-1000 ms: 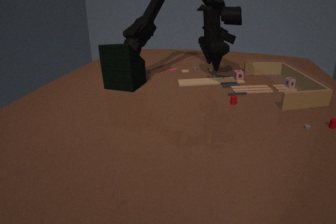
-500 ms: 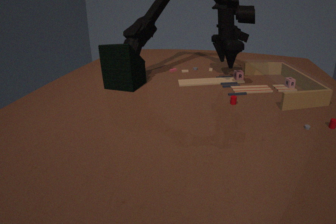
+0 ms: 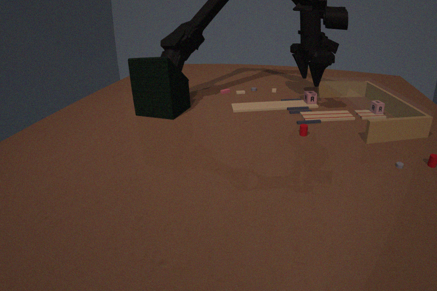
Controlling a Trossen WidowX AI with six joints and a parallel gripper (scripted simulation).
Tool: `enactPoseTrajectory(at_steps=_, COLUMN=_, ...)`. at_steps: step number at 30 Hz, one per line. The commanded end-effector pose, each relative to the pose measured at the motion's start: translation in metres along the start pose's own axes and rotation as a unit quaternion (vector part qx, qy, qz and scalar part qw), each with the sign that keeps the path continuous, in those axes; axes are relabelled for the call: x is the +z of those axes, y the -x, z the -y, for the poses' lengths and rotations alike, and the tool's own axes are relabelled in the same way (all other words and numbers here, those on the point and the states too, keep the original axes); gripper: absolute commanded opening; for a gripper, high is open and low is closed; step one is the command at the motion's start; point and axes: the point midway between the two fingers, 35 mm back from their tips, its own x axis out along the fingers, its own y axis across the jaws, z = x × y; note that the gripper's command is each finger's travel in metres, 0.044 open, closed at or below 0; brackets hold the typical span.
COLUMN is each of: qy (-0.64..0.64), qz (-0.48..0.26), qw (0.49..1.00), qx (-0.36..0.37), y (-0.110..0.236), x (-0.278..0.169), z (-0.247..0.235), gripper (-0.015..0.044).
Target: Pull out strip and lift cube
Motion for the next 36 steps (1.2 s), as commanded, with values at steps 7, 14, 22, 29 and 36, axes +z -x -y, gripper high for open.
enactPoseTrajectory(at_steps=7, qy=-0.004, qz=-0.001, qw=1.000, qx=0.003, y=-0.013, x=0.004, z=0.000, gripper=0.0250)
enactPoseTrajectory(at_steps=14, qy=-0.004, qz=-0.001, qw=1.000, qx=0.003, y=-0.024, x=0.005, z=0.000, gripper=0.0250)
enactPoseTrajectory(at_steps=22, qy=-0.004, qz=-0.001, qw=1.000, qx=0.003, y=-0.037, x=0.004, z=0.000, gripper=0.0250)
enactPoseTrajectory(at_steps=29, qy=-0.004, qz=-0.001, qw=1.000, qx=0.003, y=-0.048, x=0.004, z=-0.001, gripper=0.0250)
enactPoseTrajectory(at_steps=36, qy=-0.004, qz=-0.001, qw=1.000, qx=0.004, y=-0.056, x=0.003, z=-0.001, gripper=0.0250)
